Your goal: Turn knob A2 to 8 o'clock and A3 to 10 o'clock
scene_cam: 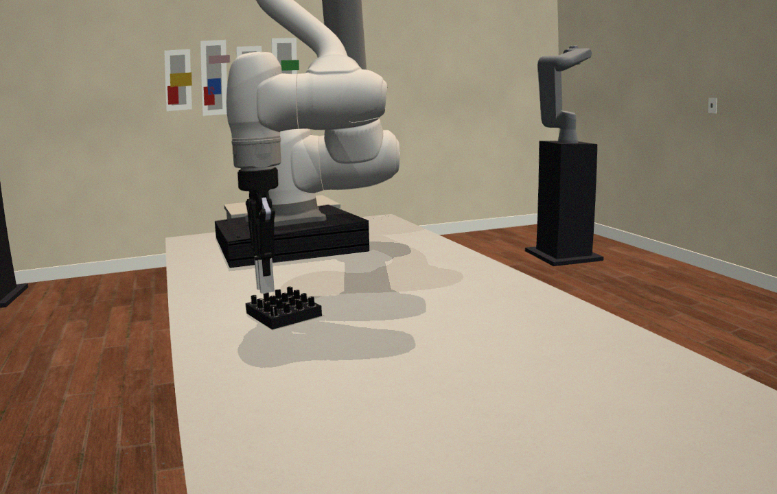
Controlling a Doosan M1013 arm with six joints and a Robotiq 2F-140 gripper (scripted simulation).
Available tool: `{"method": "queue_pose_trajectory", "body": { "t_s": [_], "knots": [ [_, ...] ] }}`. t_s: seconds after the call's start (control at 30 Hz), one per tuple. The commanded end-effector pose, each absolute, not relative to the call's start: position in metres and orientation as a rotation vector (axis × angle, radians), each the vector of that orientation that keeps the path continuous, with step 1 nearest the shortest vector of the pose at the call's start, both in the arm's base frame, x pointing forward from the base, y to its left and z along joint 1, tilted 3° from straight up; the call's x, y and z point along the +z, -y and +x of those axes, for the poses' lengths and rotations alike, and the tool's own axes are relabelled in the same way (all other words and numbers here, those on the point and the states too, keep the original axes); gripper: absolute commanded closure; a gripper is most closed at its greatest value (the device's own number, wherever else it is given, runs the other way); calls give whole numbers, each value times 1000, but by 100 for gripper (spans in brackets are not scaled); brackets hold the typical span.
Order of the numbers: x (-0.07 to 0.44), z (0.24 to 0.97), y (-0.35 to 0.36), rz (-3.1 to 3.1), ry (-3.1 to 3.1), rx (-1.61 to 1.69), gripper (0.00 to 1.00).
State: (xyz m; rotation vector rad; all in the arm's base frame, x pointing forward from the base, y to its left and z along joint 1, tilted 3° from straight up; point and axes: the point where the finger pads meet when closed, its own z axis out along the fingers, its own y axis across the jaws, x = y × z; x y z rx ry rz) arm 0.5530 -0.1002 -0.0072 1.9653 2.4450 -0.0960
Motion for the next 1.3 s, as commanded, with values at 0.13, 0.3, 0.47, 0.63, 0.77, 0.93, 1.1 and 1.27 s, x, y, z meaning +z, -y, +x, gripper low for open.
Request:
{"method": "queue_pose_trajectory", "body": {
  "t_s": [0.13,0.3,0.47,0.63,0.77,0.93,1.1,1.27],
  "knots": [
    [-7,553,100,1965,-2445,-96,88],
    [-7,553,100,1965,-2445,-96,88],
    [-7,553,100,1965,-2445,-96,88],
    [-7,553,100,1965,-2445,-96,88],
    [-7,553,100,1965,-2445,-96,88],
    [-9,553,100,1965,-2445,-96,88],
    [-13,553,100,1965,-2445,-96,88],
    [-15,553,101,1965,-2445,-96,88]
  ]
}}
